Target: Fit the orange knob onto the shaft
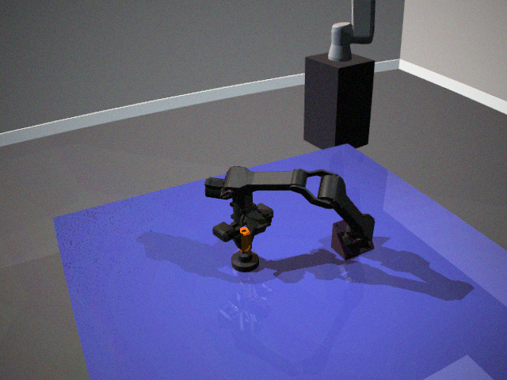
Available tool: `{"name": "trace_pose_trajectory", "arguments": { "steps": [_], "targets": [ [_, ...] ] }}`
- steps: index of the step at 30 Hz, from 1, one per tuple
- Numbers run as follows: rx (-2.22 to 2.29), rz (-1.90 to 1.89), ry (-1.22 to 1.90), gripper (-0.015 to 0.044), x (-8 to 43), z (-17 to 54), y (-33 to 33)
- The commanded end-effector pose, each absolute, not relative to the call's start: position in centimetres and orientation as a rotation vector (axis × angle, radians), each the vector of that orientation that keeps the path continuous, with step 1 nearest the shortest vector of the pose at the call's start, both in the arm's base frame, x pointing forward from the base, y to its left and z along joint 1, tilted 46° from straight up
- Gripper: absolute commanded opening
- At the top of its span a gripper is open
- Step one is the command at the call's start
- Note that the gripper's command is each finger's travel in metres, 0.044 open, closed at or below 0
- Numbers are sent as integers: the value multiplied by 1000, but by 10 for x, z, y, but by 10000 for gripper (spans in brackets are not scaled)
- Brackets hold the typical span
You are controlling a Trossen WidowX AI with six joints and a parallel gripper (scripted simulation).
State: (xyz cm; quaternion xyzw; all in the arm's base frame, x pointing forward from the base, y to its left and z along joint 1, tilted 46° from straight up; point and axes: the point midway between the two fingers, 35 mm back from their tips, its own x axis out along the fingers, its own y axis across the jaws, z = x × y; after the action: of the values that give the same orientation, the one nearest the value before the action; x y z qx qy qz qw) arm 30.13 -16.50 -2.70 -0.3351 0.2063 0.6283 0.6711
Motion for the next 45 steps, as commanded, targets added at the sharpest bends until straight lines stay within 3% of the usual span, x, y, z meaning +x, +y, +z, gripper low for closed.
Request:
{"name": "trace_pose_trajectory", "arguments": {
  "steps": [1,45],
  "targets": [
    [-785,1421,443,0,300,-26,-167],
    [-760,1411,463,0,302,-33,-163]
  ]
}}
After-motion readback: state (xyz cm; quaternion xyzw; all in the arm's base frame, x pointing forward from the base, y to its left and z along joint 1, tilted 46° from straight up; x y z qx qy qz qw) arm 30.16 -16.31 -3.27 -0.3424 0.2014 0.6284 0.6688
